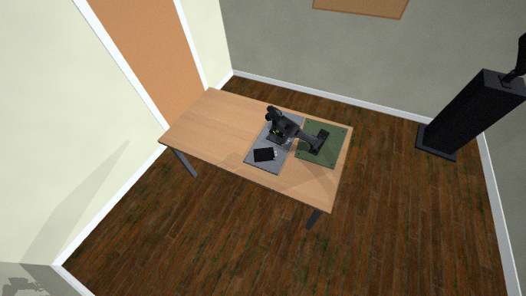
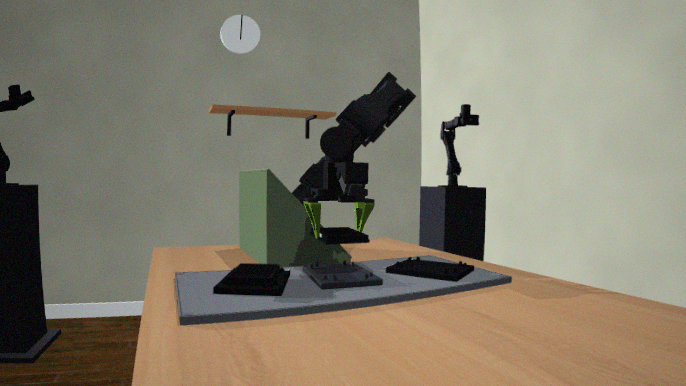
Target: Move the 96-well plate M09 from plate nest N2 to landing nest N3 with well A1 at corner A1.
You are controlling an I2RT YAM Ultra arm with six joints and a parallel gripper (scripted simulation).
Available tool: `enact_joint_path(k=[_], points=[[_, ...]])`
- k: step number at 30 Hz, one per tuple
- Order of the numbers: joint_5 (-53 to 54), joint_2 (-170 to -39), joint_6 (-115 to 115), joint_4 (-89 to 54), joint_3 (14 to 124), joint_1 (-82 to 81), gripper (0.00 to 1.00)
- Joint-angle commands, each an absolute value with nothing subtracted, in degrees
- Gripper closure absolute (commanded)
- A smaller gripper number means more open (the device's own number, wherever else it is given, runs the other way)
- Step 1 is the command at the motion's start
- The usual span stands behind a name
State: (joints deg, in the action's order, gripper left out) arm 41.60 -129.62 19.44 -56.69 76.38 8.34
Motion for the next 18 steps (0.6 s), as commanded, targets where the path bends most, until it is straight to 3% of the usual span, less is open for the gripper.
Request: enact_joint_path(k=[1,18], points=[[41.9,-129.5,18.4,-54.9,76.3,8.5,1.0],[42.8,-130.5,14.5,-48.6,73.6,5.5,1.0]])
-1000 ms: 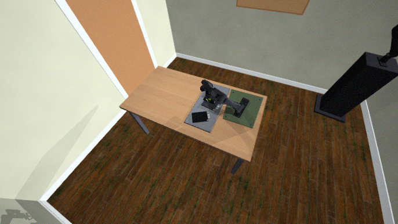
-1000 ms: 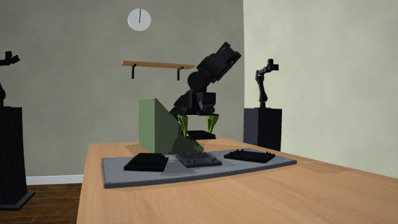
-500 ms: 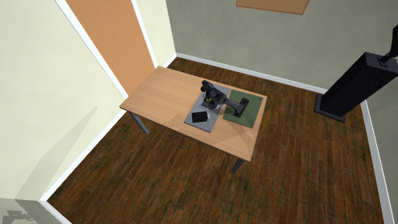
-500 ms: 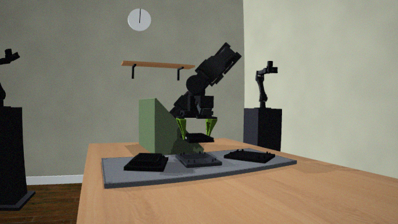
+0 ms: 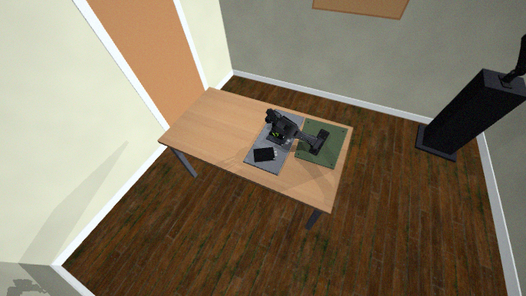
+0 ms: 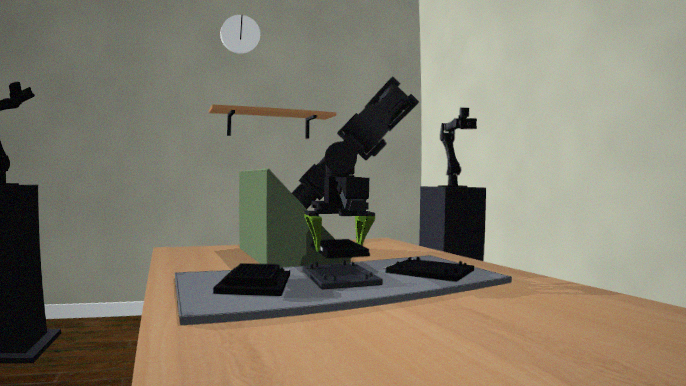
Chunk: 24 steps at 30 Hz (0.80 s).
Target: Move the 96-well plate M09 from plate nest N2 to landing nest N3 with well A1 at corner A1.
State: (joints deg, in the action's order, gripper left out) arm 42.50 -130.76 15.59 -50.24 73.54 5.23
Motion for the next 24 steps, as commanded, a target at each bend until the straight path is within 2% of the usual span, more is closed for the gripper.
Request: enact_joint_path(k=[1,24], points=[[42.9,-130.6,14.3,-48.2,73.4,5.3,1.0],[43.7,-132.3,9.9,-40.8,70.8,2.0,1.0]])
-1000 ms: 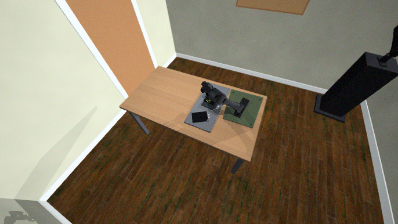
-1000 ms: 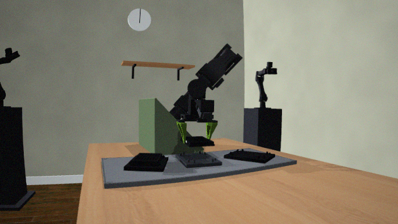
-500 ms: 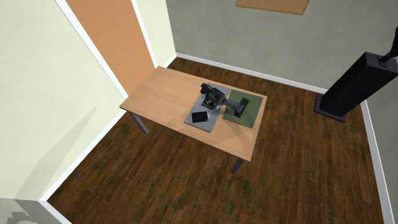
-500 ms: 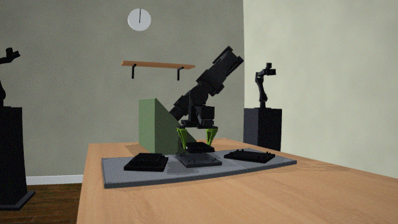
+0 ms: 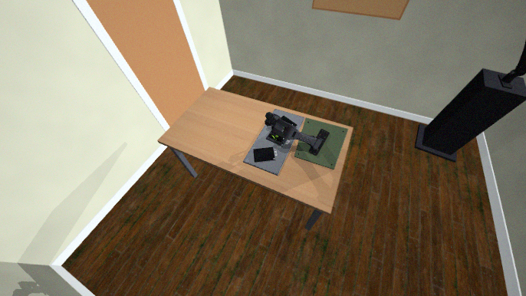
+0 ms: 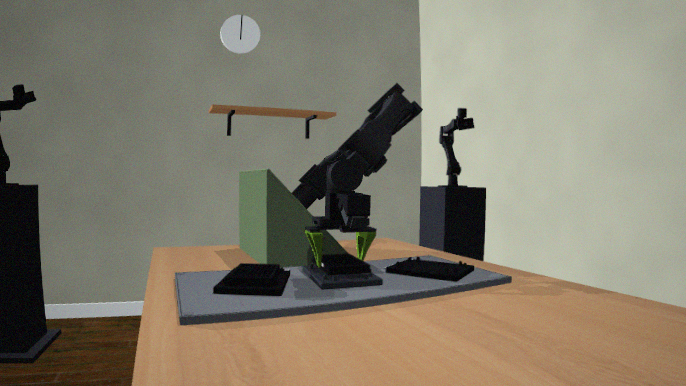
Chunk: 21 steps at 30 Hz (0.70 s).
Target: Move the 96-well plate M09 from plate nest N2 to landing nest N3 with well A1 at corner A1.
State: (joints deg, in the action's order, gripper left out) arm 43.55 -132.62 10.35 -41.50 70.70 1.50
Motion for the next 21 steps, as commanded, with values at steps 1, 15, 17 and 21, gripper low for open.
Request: enact_joint_path(k=[1,15,17,21], points=[[43.7,-132.3,9.9,-40.8,70.8,2.0,1.0],[43.7,-132.0,9.8,-40.6,70.4,1.9,1.0],[43.7,-132.0,9.7,-40.5,70.3,1.9,1.0],[43.7,-131.9,9.6,-40.3,70.2,1.8,1.0]])
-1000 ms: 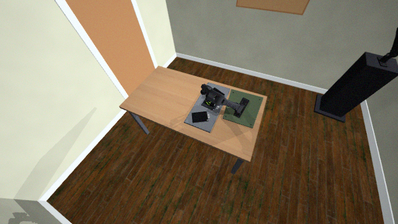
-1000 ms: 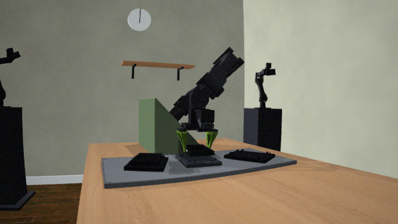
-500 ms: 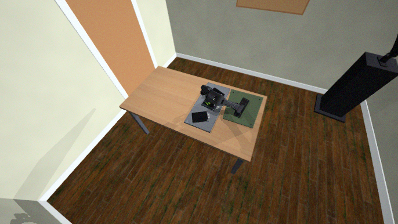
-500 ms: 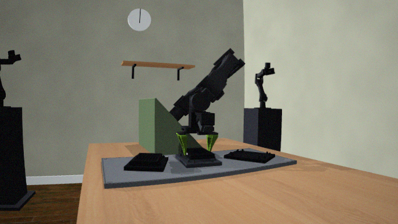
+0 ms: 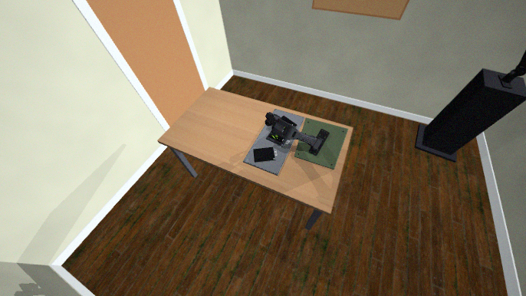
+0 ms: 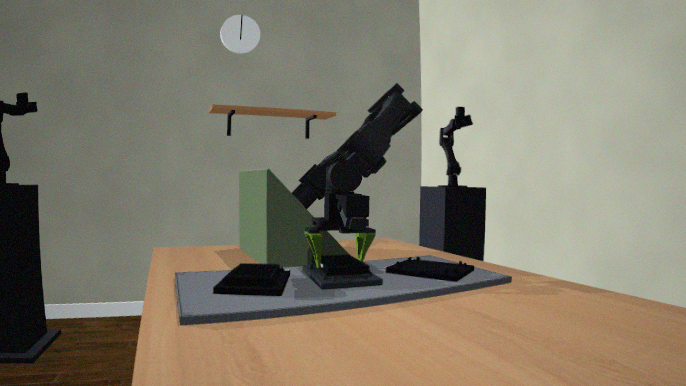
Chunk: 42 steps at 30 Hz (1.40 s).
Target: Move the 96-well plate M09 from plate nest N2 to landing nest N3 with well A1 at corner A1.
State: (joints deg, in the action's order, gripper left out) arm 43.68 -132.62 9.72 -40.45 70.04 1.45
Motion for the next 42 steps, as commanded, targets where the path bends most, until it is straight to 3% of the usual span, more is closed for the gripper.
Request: enact_joint_path(k=[1,42], points=[[43.7,-131.9,9.5,-40.3,70.1,1.8,1.0],[43.9,-132.1,8.4,-38.5,69.3,0.9,1.0]])
